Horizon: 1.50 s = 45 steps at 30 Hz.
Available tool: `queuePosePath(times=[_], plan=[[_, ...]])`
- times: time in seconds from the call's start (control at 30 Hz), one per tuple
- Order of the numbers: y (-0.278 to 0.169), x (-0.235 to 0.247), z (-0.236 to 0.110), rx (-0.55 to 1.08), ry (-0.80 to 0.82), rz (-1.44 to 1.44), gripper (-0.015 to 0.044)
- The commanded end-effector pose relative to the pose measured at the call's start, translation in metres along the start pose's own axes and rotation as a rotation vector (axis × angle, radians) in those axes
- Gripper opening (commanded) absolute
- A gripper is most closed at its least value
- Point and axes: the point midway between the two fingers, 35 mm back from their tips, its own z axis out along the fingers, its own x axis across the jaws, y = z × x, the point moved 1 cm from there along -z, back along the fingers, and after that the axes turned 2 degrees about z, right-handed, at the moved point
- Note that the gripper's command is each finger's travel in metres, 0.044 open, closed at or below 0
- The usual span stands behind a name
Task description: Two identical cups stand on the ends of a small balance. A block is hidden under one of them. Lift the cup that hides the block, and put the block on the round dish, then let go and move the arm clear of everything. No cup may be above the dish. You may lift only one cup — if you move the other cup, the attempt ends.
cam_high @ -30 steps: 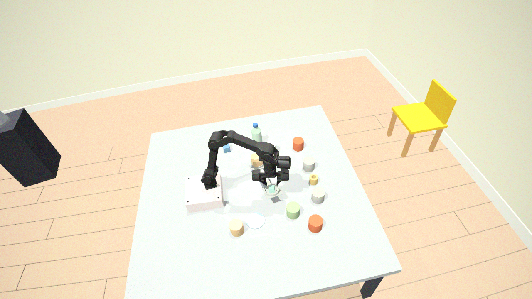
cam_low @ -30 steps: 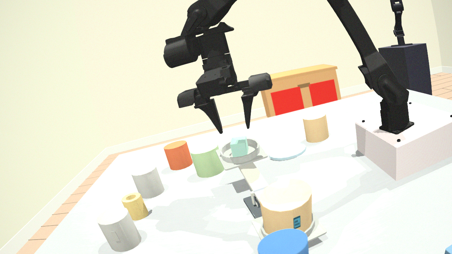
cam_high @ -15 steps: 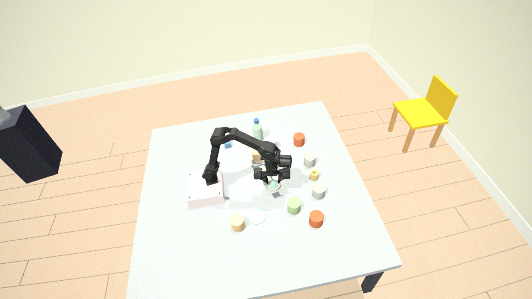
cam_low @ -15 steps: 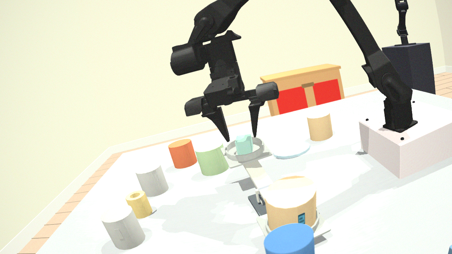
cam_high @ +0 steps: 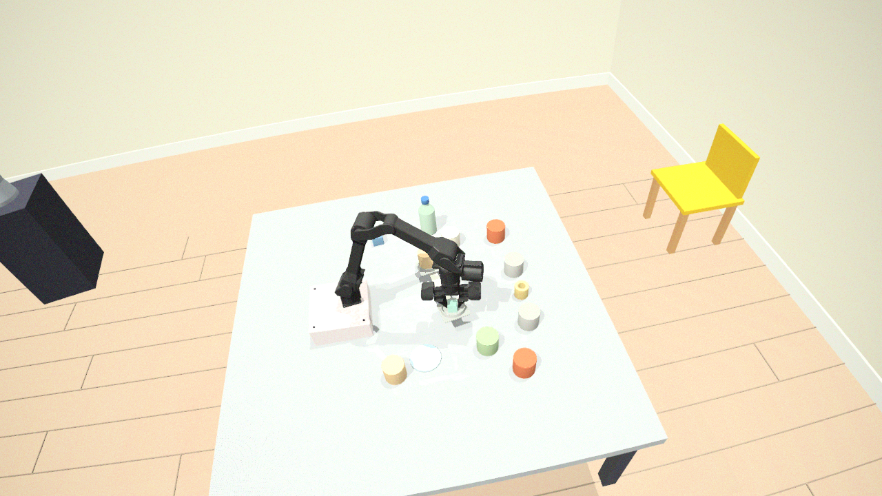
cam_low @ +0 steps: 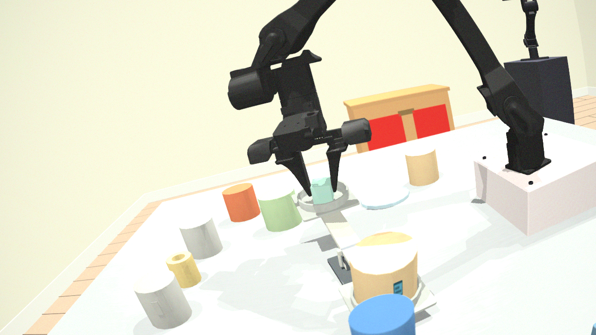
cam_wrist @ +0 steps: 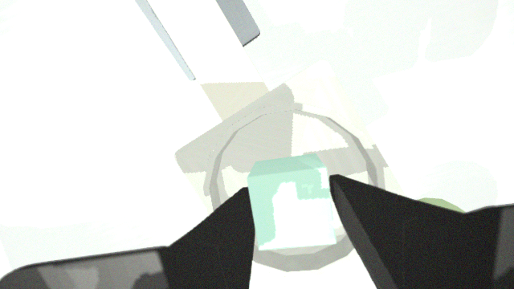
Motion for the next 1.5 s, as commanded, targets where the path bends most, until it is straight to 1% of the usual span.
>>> queuePosePath(times=[0.0,0.13,0.27,0.73,0.83,0.97,1.47], plan=[[0.000,0.001,0.002,0.004,0.002,-0.005,0.0135],[0.000,0.001,0.002,0.004,0.002,-0.005,0.0108],[-0.001,-0.001,-0.007,0.004,0.002,-0.005,0.0003],[0.000,-0.001,-0.085,0.005,0.002,-0.005,0.0000],[0.000,0.000,-0.094,0.005,0.002,-0.005,0.0000],[-0.004,0.001,-0.091,0.005,0.002,-0.005,0.0000],[-0.088,0.030,-0.039,0.013,0.007,-0.005,0.0000]])
